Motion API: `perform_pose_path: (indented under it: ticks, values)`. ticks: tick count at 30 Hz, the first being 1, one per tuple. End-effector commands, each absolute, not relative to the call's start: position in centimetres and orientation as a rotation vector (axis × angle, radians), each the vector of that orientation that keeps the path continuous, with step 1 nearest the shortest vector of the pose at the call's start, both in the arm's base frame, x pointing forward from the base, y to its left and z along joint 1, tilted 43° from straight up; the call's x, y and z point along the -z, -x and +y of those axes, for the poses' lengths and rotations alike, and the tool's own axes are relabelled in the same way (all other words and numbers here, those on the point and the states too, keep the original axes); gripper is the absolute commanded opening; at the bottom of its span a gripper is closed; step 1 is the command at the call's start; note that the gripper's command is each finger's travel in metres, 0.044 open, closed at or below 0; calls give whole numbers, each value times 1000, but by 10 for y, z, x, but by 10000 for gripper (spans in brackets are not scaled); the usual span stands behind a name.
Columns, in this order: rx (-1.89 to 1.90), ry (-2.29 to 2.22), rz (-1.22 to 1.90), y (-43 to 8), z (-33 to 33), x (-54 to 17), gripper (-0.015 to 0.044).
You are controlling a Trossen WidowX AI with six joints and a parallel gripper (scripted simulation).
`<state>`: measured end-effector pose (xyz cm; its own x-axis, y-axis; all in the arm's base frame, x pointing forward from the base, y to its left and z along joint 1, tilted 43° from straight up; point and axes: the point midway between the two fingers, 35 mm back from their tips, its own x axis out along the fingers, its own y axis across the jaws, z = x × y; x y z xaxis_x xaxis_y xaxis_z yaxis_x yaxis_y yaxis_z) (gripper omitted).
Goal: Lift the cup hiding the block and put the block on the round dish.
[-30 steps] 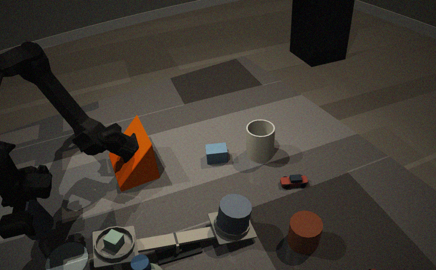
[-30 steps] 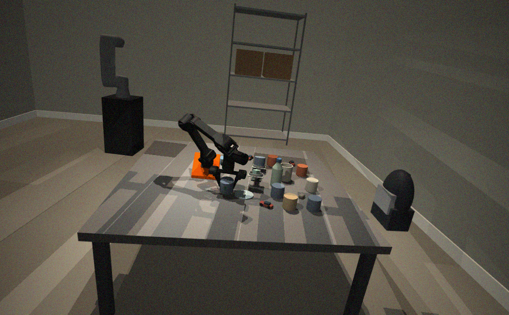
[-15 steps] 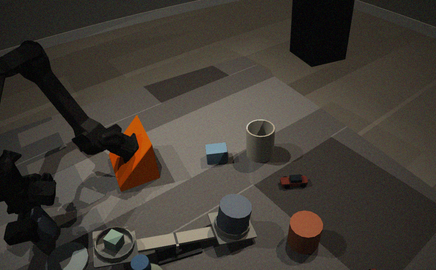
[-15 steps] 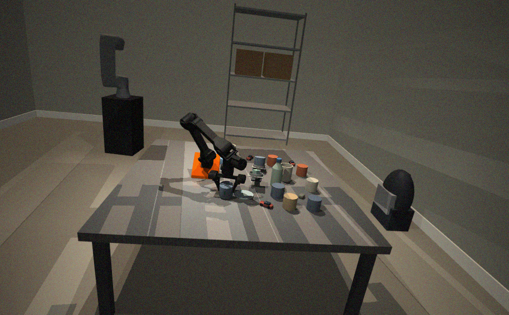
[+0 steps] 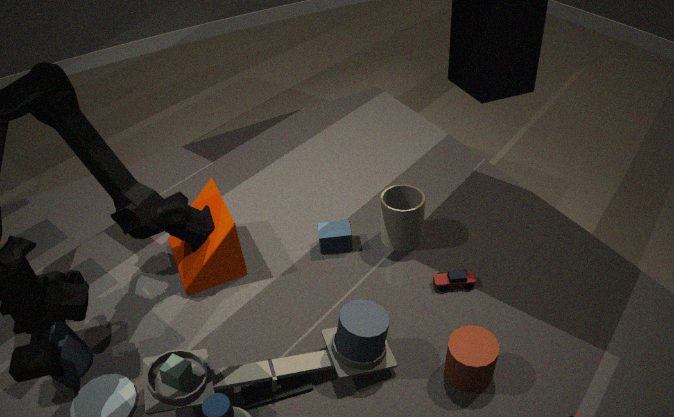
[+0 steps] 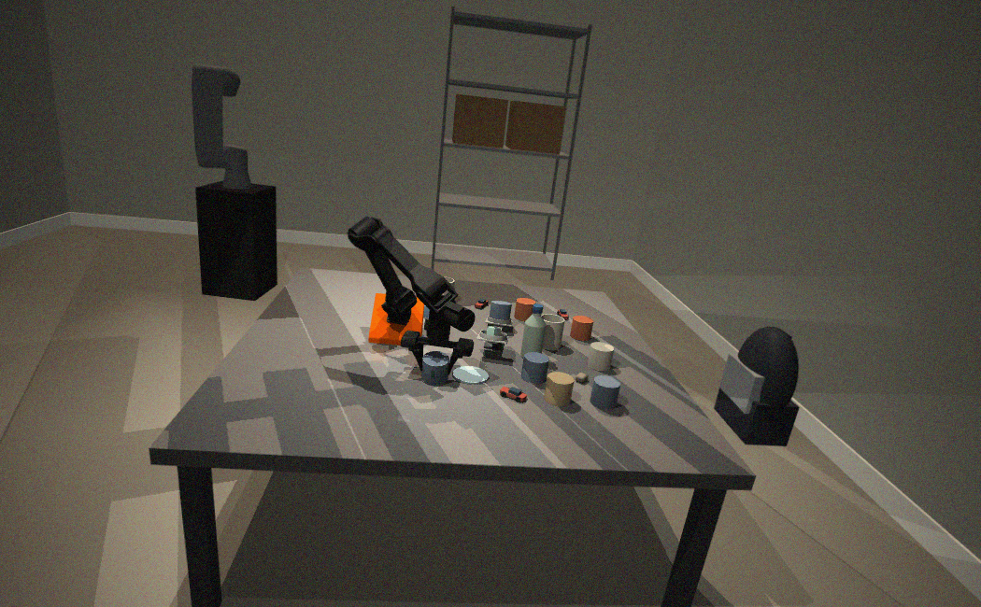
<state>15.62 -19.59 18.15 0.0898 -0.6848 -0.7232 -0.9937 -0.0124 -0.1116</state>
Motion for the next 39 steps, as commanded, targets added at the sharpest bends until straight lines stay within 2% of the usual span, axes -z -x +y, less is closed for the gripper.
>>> perform_pose_path:
  ticks: [1,7,11,17,24,29,39]
  values:
    - [-644,1759,1657,-156,-196,-182,289]
    - [-647,1757,1655,-157,-190,-188,440]
    - [-653,1758,1650,-152,-160,-218,440]
    - [-653,1758,1650,-151,-159,-219,440]
    - [-598,1799,1531,-180,-143,-226,260]
    - [-563,1718,1529,-197,-132,-220,260]
    - [-366,1423,1579,-258,-69,-187,260]
